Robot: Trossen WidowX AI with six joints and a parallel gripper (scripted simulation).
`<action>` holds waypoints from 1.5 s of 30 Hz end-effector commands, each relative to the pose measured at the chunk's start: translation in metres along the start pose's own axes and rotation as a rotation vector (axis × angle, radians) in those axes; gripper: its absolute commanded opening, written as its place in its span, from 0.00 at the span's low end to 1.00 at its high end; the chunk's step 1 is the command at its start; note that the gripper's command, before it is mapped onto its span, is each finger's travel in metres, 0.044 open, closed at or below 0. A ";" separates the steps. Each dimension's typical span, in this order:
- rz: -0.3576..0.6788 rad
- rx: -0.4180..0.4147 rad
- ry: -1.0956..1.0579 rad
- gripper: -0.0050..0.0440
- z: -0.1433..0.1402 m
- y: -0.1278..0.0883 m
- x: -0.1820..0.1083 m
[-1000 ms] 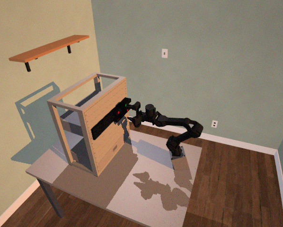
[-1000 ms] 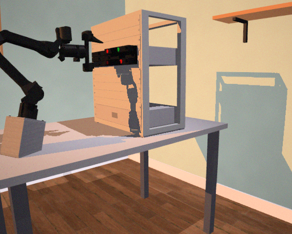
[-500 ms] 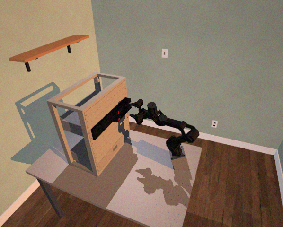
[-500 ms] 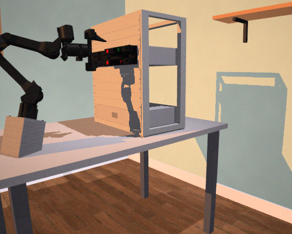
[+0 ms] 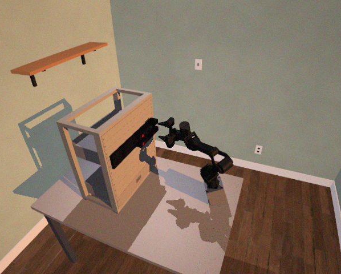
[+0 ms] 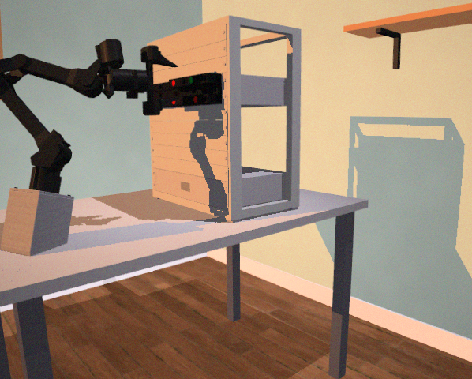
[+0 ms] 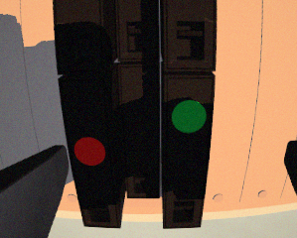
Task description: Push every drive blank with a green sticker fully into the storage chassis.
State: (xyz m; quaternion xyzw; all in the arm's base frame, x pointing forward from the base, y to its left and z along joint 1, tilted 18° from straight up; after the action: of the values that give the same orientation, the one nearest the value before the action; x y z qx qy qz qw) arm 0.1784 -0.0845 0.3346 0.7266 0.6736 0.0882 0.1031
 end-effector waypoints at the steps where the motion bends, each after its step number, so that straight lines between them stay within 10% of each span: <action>1: -0.002 -0.003 0.001 1.00 0.000 0.000 -0.005; 45: -0.002 -0.003 0.001 1.00 0.001 0.000 -0.011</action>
State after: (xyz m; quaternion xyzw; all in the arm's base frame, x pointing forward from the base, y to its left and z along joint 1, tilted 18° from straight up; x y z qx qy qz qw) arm 0.1791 -0.0958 0.3310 0.7271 0.6736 0.0877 0.0995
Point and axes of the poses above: the point midway between the two fingers, 35 mm back from their tips, its own y axis out along the fingers, its own z axis across the jaws, x = y × z, the point moved 8 cm from there along -y, back along the fingers, and after that the axes turned 9 degrees about -y, right-handed, at the moved point
